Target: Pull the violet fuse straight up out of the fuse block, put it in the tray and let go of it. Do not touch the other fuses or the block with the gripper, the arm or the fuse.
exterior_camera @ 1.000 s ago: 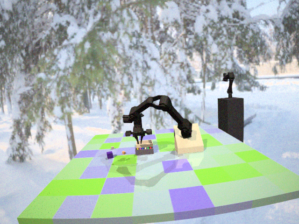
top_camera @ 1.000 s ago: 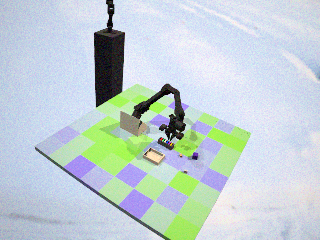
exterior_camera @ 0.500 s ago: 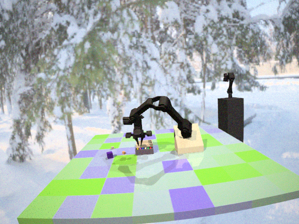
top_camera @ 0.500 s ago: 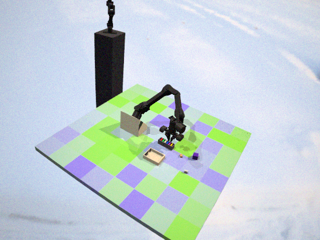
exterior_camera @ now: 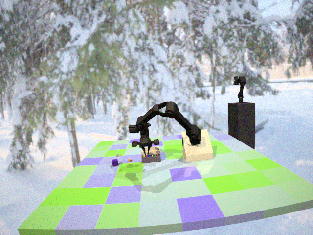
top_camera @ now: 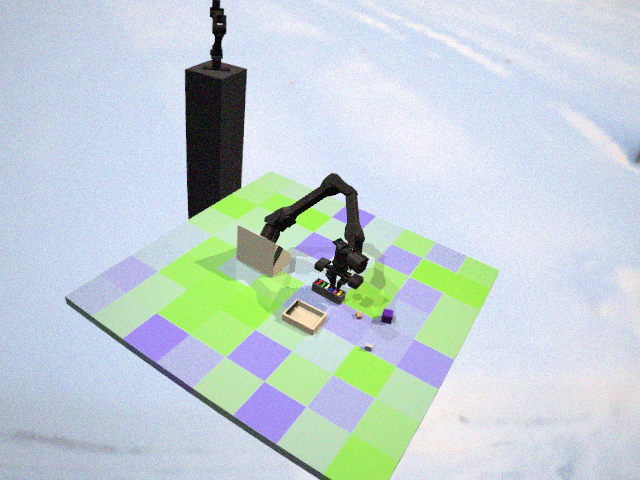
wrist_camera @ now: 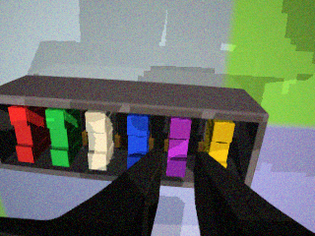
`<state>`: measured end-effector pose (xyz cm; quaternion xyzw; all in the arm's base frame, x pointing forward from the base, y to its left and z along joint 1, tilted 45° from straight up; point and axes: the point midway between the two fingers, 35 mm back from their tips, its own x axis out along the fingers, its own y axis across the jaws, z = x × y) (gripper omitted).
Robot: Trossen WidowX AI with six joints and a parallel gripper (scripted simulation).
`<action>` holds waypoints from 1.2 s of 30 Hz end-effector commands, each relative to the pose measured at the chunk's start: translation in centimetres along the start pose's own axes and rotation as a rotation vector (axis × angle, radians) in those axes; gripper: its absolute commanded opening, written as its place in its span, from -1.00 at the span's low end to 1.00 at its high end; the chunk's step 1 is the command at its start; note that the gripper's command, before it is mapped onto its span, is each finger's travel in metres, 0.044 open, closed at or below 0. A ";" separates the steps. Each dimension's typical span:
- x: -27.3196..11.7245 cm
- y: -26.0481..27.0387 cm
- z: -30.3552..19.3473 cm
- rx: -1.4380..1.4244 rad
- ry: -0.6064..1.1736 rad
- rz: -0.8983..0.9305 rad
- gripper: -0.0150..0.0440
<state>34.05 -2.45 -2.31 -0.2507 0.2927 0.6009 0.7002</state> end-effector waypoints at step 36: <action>1.2 0.1 0.0 0.001 -0.001 0.001 -0.44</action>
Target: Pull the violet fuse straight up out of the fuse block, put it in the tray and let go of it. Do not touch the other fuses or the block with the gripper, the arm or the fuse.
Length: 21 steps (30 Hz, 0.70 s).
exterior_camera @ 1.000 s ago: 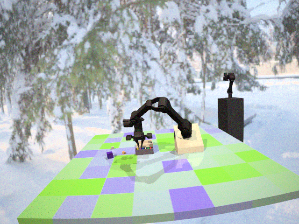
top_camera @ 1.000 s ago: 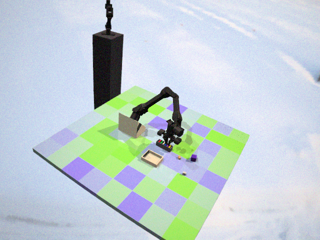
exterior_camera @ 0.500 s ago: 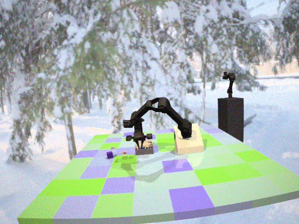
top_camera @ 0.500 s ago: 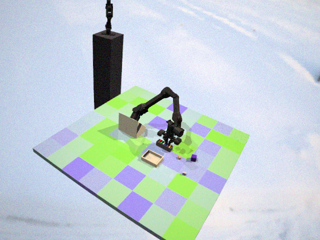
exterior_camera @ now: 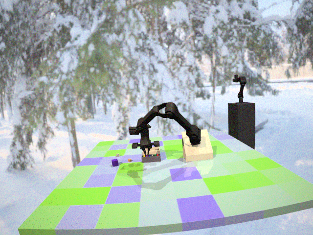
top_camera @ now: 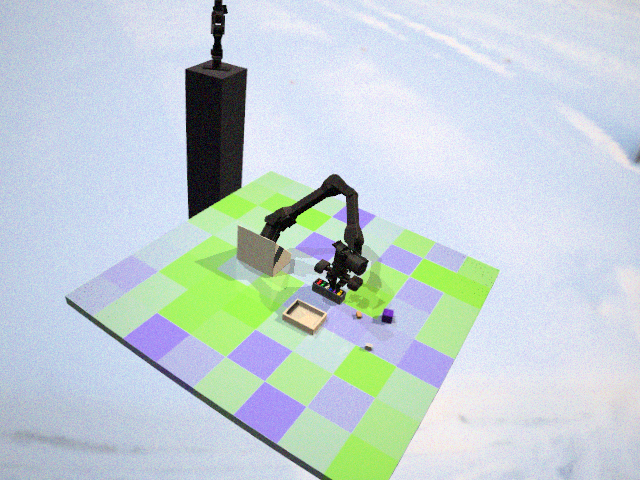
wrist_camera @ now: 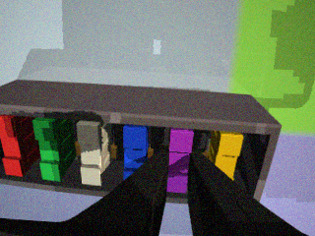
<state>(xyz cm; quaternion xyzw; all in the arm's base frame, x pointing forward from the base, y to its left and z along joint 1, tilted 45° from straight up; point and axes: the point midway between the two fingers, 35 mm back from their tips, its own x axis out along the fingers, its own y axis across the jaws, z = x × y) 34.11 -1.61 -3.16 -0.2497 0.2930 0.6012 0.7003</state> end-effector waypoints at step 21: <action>-0.7 0.0 0.0 0.000 0.000 -0.001 -0.49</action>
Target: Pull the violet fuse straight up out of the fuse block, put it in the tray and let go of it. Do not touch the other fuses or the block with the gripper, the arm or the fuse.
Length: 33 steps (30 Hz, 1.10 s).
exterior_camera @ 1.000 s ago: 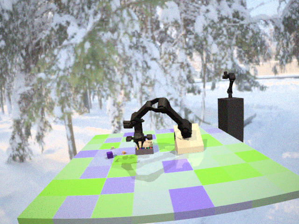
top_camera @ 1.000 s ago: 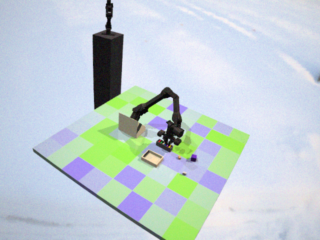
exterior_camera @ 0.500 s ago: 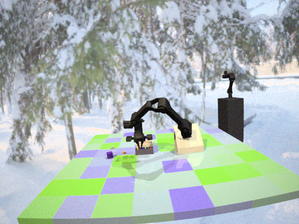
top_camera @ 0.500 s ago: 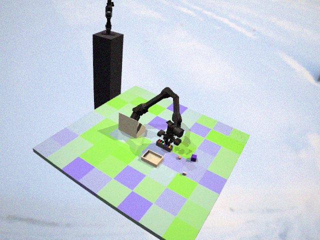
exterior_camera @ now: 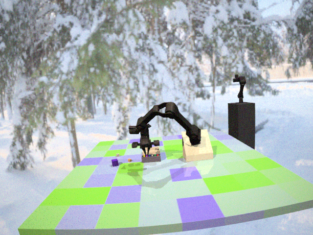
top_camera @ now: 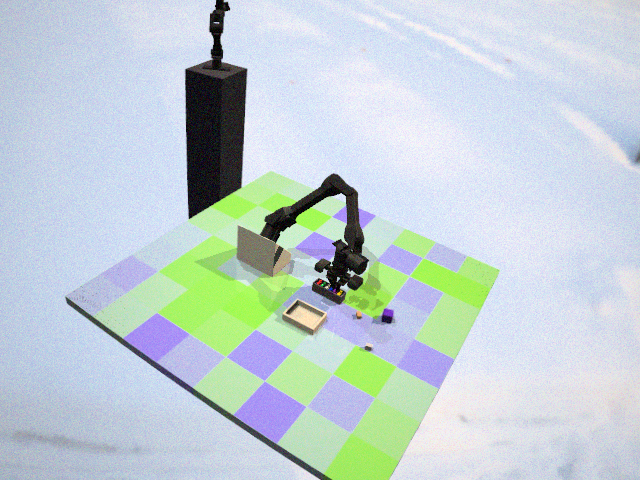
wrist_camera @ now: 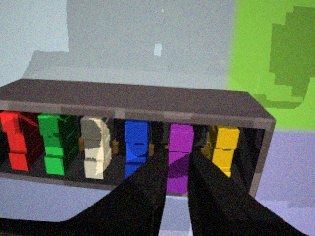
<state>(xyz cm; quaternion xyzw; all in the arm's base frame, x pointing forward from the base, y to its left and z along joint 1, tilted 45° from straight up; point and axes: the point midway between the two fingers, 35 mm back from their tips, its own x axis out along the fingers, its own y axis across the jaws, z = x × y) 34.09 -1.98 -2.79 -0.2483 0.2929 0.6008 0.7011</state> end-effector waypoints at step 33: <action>-1.8 0.0 0.0 -0.001 0.000 -0.001 -0.49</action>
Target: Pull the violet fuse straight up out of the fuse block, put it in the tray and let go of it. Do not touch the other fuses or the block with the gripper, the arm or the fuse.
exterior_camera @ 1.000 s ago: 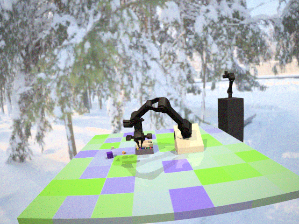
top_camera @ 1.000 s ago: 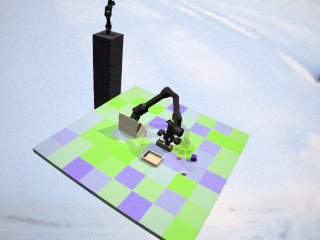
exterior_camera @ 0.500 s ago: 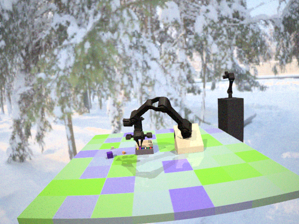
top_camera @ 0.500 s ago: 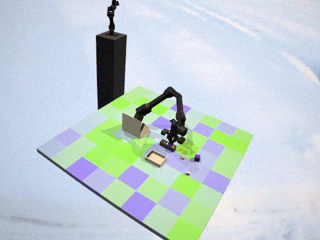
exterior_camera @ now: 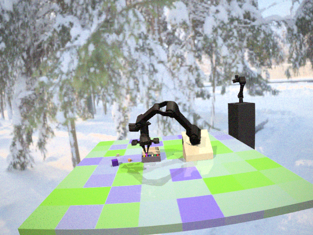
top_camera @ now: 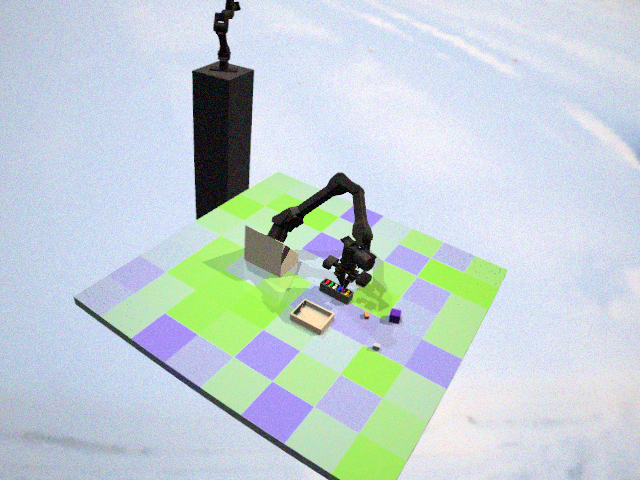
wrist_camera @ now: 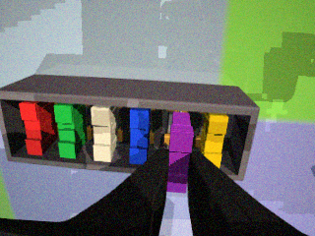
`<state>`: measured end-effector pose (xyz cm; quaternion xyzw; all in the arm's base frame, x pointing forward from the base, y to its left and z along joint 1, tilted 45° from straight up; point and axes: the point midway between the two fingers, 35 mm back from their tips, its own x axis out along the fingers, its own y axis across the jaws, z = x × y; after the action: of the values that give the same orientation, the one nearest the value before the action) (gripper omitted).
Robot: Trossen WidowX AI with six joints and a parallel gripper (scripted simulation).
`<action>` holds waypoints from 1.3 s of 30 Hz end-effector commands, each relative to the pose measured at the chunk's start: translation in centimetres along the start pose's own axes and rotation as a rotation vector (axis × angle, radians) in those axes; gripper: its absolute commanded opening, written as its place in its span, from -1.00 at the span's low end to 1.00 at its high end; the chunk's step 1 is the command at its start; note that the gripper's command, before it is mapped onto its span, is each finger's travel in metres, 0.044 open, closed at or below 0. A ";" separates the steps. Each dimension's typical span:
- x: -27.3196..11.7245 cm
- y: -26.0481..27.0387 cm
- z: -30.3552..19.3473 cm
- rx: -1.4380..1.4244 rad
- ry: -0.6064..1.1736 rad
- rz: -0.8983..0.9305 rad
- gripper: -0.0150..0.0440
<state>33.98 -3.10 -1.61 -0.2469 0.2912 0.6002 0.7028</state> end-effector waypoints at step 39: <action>-3.0 0.0 0.0 -0.001 0.004 0.001 -0.49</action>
<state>33.64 -4.81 0.17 -0.2456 0.2911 0.6005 0.7031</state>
